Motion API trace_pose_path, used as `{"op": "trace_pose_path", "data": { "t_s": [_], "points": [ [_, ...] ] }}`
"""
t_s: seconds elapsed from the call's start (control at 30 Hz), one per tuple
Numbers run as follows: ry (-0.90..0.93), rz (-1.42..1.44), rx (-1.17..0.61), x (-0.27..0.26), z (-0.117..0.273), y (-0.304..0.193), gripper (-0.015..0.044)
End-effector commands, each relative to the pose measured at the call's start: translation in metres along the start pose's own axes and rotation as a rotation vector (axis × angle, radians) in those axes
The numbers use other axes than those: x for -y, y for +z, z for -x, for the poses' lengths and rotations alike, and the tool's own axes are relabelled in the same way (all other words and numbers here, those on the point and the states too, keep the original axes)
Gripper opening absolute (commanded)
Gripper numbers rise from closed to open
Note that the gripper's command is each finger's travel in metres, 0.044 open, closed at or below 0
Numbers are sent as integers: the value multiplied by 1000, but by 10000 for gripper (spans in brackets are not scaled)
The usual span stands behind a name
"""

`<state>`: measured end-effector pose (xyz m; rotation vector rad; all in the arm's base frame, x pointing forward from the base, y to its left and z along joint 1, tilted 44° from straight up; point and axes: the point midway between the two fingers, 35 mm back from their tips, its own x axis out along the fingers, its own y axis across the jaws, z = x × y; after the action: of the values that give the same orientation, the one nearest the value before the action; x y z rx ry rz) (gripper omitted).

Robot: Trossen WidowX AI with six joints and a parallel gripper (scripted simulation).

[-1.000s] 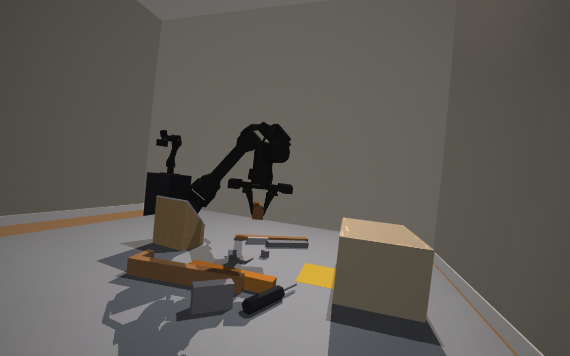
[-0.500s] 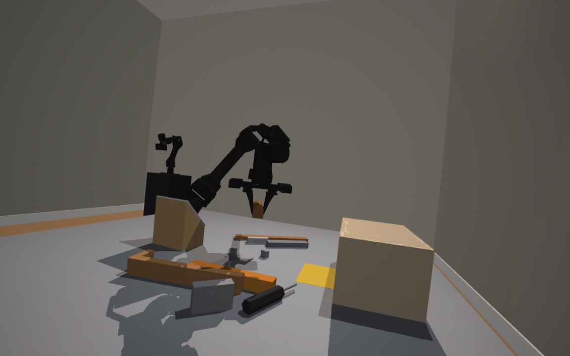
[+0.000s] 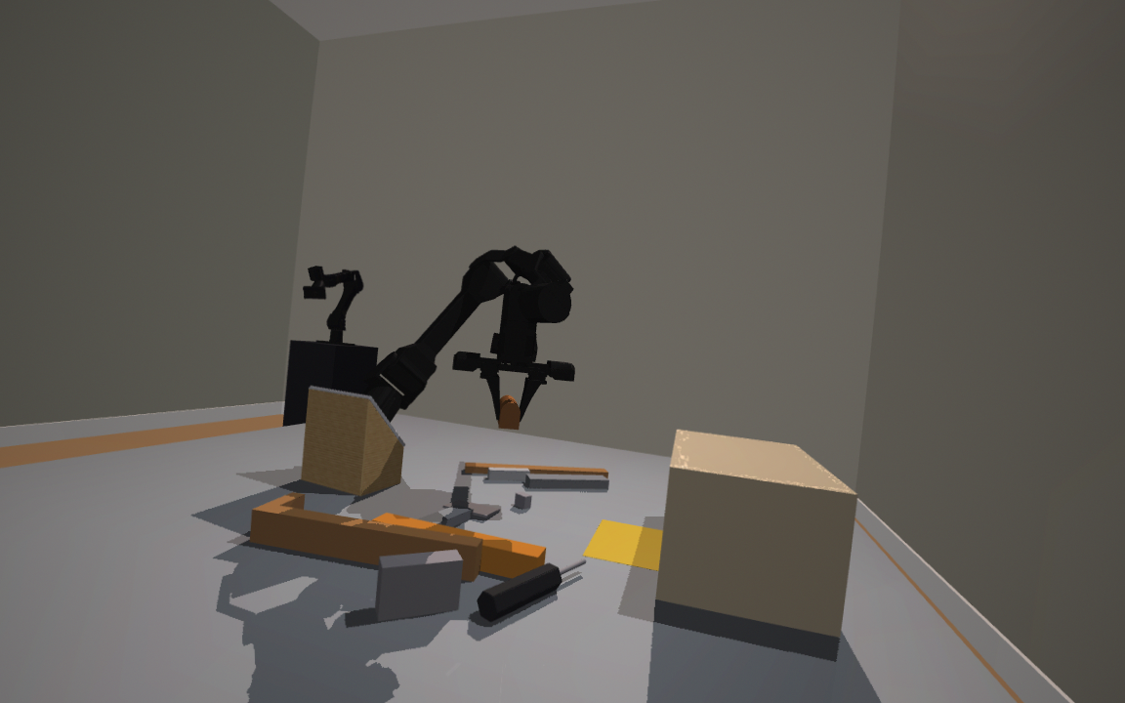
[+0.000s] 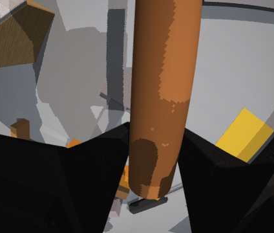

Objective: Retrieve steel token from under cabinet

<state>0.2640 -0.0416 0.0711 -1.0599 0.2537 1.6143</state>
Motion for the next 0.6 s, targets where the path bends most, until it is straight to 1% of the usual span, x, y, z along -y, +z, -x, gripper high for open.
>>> {"op": "trace_pose_path", "data": {
  "t_s": [0.0, 0.57],
  "points": [
    [-8, -11, 9, 0, 0, 7, 0],
    [-8, -11, 10, 2, 0, 29, 0]
  ]
}}
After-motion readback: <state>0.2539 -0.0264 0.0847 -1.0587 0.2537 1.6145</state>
